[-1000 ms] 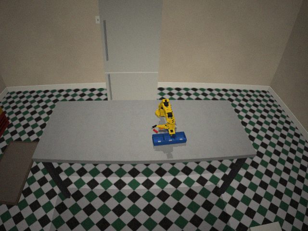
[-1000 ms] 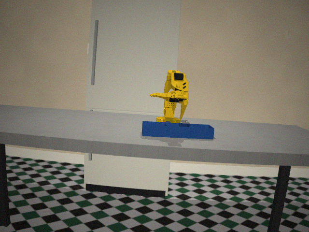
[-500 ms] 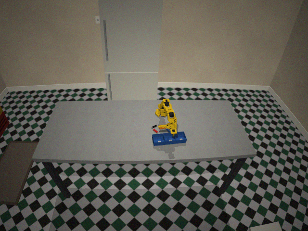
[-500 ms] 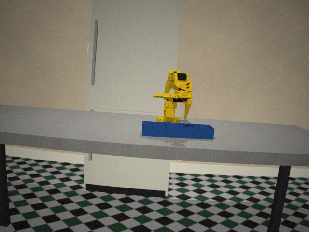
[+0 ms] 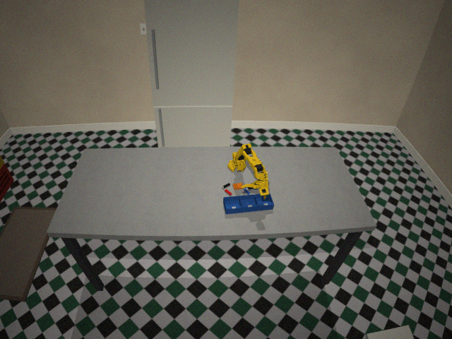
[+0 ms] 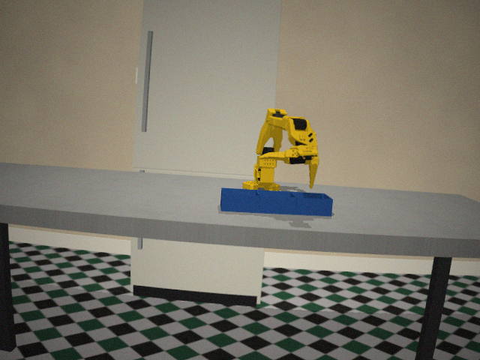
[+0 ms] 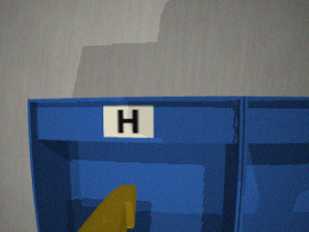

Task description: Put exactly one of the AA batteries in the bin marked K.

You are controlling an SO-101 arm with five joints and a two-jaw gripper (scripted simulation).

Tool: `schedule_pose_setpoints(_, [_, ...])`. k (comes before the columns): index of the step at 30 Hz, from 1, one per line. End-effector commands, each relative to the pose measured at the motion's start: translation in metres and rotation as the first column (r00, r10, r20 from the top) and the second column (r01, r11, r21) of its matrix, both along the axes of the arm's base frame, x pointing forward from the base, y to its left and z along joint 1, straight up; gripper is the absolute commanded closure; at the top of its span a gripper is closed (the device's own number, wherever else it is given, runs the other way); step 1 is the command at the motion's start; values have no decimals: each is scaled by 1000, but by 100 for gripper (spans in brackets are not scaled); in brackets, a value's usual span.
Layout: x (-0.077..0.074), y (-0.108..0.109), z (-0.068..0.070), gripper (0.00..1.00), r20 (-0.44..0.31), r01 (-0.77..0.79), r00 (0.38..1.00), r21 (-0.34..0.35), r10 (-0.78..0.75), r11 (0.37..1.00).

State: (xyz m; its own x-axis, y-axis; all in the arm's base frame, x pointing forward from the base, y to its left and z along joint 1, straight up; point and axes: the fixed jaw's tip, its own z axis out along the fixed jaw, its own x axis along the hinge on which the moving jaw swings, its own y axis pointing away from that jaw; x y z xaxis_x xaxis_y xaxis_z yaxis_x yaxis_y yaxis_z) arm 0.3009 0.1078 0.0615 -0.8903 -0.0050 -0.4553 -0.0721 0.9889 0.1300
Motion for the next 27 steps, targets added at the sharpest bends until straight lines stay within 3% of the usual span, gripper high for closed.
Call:
schedule_pose_setpoints(1, [3,12,19,0,79,1,997,50,-5,999])
schedule_pose_setpoints(27, [0,12,19,0,82,1,997,55,-5,998])
